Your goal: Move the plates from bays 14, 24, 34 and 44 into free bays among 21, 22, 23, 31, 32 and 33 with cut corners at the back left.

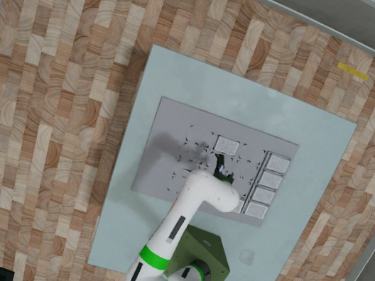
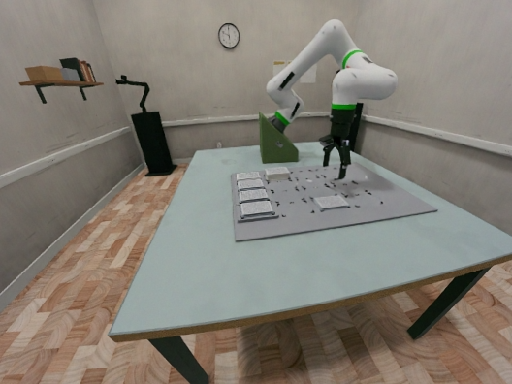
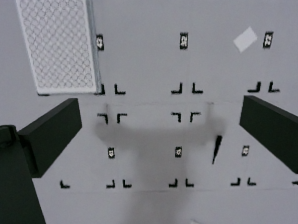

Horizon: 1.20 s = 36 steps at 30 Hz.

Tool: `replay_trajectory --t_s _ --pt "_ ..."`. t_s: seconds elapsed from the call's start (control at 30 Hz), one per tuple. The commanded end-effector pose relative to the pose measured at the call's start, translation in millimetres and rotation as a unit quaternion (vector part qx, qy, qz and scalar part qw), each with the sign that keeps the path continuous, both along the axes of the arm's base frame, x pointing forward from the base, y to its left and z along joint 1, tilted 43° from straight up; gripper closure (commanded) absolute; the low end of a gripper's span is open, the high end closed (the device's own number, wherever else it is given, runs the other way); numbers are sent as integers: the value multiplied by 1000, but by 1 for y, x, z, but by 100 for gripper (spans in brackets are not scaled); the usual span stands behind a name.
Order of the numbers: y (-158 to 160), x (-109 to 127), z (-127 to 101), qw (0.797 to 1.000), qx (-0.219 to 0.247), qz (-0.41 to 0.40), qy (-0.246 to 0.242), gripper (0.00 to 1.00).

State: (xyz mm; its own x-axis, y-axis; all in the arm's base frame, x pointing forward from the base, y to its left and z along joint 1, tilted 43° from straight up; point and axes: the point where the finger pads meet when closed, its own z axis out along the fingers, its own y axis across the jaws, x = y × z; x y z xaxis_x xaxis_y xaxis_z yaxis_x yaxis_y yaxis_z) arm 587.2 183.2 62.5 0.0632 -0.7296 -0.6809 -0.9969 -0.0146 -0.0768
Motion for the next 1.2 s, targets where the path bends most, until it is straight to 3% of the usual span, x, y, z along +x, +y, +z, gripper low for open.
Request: replay_trajectory --t_s 0.0,0.7,1.17 --pt "-10 2 -8 1000 0 0 -1 0" --pt "-65 6 -59 1000 0 0 -1 0" --pt "-65 6 -59 1000 0 0 -1 0"
